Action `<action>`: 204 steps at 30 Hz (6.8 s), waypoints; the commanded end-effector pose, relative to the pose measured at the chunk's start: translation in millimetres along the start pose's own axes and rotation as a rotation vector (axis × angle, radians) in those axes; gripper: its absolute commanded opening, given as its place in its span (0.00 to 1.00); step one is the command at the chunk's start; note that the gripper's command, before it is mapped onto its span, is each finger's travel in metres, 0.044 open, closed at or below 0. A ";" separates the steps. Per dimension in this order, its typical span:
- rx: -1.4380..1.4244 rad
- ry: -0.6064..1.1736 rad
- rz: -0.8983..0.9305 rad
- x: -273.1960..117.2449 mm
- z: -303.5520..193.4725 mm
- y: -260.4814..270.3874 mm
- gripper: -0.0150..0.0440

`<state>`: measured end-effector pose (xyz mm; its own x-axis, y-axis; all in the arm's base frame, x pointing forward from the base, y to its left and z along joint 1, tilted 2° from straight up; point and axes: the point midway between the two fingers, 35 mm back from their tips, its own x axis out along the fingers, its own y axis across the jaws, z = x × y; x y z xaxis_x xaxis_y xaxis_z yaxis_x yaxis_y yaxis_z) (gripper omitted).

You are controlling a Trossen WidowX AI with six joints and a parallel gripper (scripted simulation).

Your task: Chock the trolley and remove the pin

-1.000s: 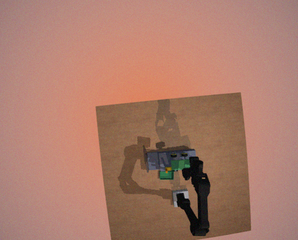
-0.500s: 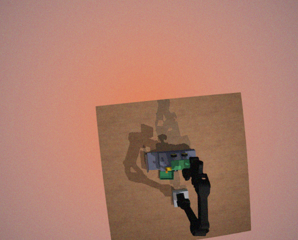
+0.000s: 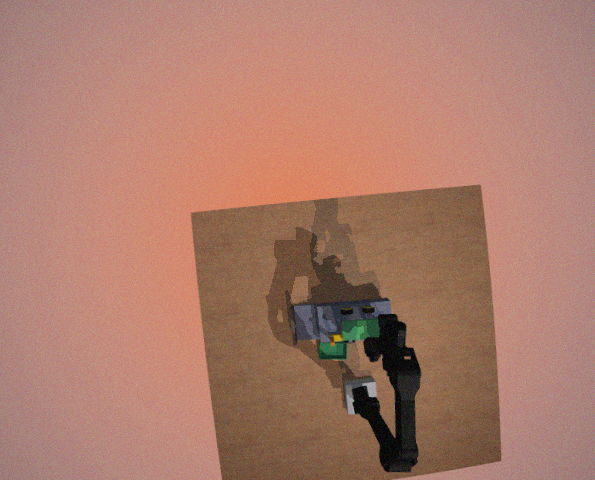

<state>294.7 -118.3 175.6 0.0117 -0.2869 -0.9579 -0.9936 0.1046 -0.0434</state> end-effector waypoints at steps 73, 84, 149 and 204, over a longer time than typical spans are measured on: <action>0.006 0.009 -0.009 -8.7 -34.9 24.8 0.25; 0.005 0.010 -0.006 -5.7 -35.3 58.0 0.25; 0.005 -0.008 -0.004 -28.0 140.1 81.2 0.25; -1.039 -0.204 -0.128 -32.7 182.5 83.8 0.25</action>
<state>233.0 75.0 149.3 0.0356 -0.0914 -0.9952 -0.6695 -0.7415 0.0442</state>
